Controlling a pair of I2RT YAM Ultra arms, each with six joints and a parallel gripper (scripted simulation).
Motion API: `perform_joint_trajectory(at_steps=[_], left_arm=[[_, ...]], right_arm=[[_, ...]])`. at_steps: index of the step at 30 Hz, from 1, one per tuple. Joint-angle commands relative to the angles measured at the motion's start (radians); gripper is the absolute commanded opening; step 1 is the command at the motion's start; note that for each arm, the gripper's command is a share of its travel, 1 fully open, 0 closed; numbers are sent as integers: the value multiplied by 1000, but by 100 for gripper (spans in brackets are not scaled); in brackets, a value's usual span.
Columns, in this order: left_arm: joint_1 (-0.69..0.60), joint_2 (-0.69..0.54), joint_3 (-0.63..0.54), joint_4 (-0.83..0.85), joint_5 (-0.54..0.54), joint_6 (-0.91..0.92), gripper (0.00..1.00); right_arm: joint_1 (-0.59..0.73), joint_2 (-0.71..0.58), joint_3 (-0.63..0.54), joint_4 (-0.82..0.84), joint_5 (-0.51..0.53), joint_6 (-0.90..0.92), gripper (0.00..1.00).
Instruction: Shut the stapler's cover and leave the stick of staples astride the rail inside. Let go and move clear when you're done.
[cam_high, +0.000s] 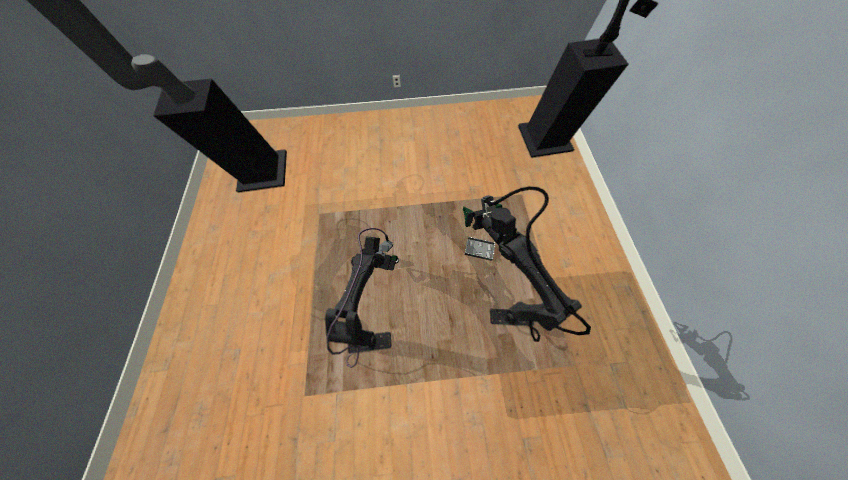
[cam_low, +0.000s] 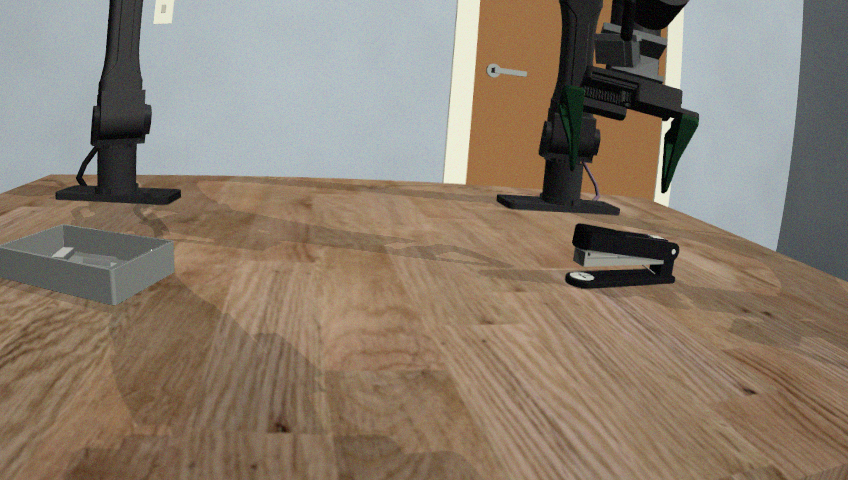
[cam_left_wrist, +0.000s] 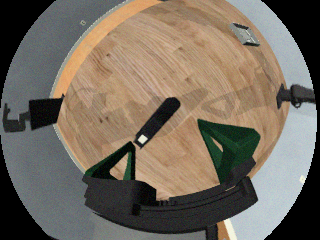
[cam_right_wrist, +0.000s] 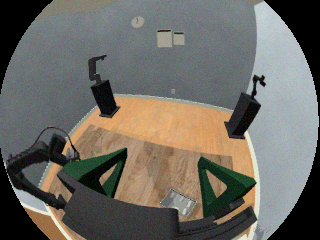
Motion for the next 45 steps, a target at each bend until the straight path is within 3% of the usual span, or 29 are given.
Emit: perform_joint_trajectory(at_steps=[1, 11, 20, 37, 45], left_arm=[[1, -68, -52, 100, -16, -173, 100], [-19, -197, -209, 228, -88, -494, 100], [-38, -223, -246, 237, -110, -524, 100], [-36, -227, -241, 254, -133, -512, 100], [-8, -422, -260, 328, -252, -401, 100]], right_arm=[[-85, -81, -95, 161, -46, -75, 100], [-418, -324, -436, 473, -111, -220, 100], [-582, -423, -604, 626, -173, -259, 100], [-613, -437, -636, 632, -179, -248, 100], [-613, -437, -636, 632, -179, -248, 100]])
